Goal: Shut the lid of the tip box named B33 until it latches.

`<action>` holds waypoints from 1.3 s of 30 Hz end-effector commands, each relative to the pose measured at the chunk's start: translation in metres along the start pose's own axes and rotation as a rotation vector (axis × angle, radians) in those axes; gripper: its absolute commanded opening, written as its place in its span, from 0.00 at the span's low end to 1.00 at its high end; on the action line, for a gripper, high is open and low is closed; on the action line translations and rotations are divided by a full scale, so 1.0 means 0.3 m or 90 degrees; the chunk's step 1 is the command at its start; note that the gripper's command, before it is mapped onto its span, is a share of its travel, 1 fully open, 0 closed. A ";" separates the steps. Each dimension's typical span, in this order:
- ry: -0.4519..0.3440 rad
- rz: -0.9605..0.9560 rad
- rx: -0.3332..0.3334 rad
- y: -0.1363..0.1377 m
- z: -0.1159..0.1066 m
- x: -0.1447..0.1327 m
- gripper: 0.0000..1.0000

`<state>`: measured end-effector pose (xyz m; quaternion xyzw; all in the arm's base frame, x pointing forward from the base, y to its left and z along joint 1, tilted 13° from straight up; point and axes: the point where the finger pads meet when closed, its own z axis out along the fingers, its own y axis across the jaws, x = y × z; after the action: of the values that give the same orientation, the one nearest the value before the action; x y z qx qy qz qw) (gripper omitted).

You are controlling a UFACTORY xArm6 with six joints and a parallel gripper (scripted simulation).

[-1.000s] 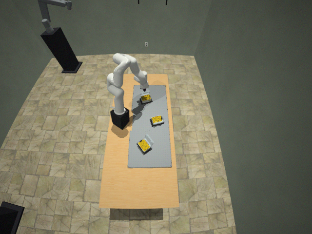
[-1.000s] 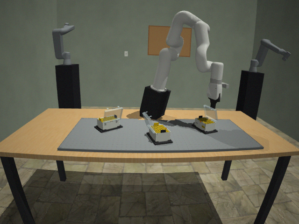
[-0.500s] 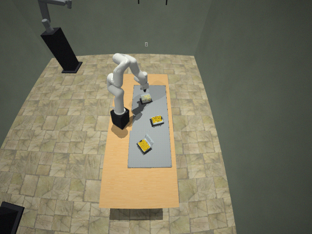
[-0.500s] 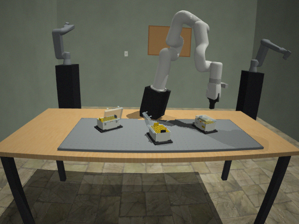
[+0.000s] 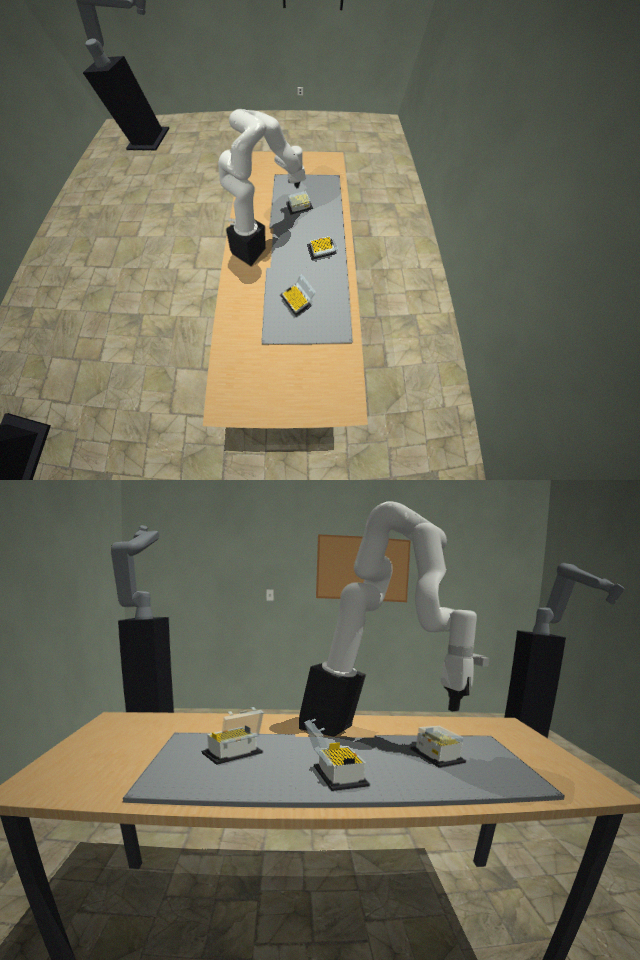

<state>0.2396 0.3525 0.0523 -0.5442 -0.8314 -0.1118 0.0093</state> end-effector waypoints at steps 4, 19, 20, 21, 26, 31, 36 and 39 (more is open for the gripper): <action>0.000 0.000 -0.001 0.002 -0.036 0.001 0.00; 0.000 0.000 -0.001 0.002 -0.123 0.001 0.00; 0.000 0.000 -0.001 0.002 -0.130 0.001 0.00; 0.000 0.000 -0.001 0.002 -0.137 0.001 0.00; 0.000 0.000 -0.001 0.002 -0.160 0.001 0.00; 0.000 0.000 -0.001 0.002 -0.160 0.001 0.00; 0.000 0.000 -0.001 0.002 -0.160 0.001 0.00; 0.000 0.000 -0.001 0.002 -0.160 0.001 0.00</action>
<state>0.2342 0.3427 0.0978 -0.5443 -0.8315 -0.1106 0.0093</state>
